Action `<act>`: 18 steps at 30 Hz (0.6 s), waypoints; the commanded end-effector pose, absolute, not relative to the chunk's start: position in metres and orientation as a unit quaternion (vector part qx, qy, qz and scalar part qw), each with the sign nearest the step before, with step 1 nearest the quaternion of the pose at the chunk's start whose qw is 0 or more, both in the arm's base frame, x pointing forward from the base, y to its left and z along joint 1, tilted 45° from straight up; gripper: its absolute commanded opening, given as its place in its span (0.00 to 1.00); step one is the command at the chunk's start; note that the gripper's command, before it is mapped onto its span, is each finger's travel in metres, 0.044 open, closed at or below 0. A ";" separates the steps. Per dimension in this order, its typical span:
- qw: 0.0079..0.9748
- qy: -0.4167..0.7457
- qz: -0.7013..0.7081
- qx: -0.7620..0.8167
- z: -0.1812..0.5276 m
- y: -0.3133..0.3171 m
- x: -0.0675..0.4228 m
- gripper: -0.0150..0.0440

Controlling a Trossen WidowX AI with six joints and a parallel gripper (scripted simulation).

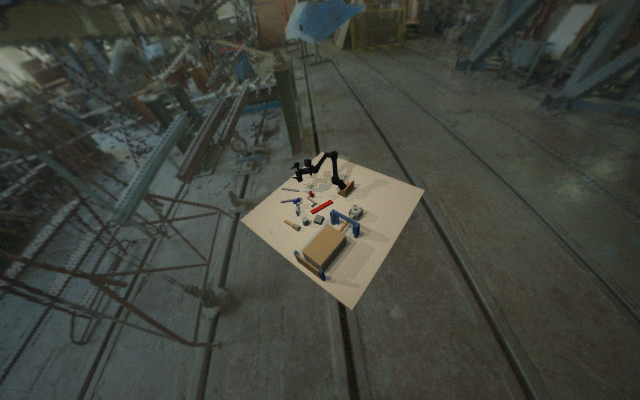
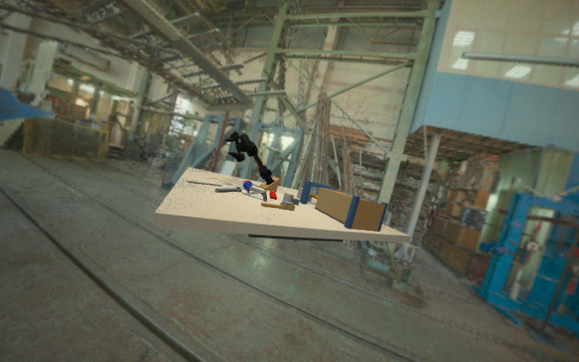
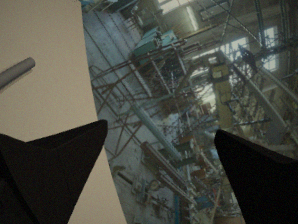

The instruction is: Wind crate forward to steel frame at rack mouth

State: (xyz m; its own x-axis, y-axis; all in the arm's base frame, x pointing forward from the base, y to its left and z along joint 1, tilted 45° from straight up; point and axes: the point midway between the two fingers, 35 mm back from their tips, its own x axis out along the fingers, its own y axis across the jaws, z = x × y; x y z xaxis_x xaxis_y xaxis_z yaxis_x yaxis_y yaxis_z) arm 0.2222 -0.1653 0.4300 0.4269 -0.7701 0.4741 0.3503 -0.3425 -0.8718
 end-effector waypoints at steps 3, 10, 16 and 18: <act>0.600 0.158 -0.490 -0.613 0.418 -0.168 0.238 1.00; 0.786 0.171 -0.418 -0.423 0.353 -0.173 0.295 1.00; 0.863 0.215 -0.402 -0.215 0.293 -0.168 0.320 1.00; 0.871 0.232 -0.408 -0.145 0.273 -0.165 0.323 1.00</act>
State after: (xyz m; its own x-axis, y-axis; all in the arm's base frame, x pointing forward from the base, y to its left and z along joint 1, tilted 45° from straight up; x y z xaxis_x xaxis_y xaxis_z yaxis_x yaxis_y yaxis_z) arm 0.3038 -0.1730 0.3357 0.6023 -0.7983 0.0062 0.5285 0.3929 -0.7526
